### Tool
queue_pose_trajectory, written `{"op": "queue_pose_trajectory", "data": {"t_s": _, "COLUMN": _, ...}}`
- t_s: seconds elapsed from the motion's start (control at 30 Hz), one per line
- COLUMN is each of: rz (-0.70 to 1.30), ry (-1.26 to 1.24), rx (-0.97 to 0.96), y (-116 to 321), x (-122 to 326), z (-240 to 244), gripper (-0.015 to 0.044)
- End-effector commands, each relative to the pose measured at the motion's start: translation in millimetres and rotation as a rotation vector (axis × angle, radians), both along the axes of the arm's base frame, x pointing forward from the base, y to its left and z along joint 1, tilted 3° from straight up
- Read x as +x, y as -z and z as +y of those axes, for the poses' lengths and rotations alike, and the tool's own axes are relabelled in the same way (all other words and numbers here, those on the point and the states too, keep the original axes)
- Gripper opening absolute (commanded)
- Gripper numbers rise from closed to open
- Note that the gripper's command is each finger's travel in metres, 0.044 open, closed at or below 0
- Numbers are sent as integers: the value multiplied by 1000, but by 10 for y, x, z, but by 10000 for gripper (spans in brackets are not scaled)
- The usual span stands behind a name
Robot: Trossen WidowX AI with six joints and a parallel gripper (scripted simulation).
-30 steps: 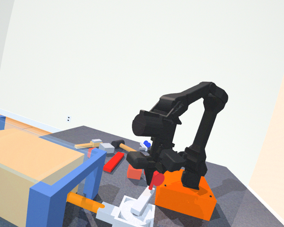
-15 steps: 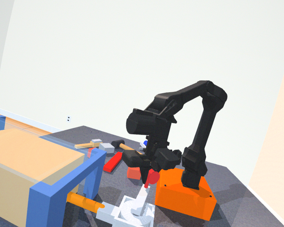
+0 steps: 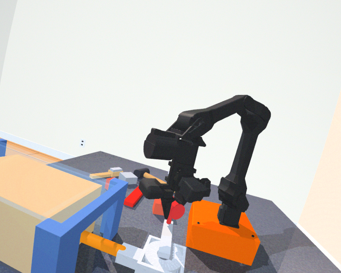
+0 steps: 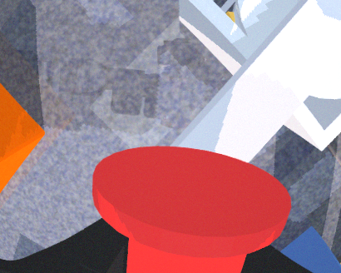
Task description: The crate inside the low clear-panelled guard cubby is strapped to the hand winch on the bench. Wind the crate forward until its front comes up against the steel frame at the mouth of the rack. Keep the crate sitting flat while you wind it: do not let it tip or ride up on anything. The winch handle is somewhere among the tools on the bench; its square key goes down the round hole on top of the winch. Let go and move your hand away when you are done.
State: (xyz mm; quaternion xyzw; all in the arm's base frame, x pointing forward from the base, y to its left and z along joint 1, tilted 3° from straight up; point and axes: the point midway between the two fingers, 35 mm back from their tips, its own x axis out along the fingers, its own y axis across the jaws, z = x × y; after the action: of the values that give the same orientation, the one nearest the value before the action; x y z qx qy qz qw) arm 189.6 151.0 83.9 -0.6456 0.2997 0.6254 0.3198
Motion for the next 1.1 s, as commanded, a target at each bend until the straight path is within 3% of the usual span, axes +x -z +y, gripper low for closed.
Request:
{"op": "queue_pose_trajectory", "data": {"t_s": 0.0, "rz": -30, "ry": 6, "rx": 6, "y": -10, "x": 144, "z": 36, "gripper": 0}}
{"op": "queue_pose_trajectory", "data": {"t_s": 1.07, "rz": -33, "ry": 6, "rx": 8, "y": -41, "x": 486, "z": 203, "gripper": 0}}
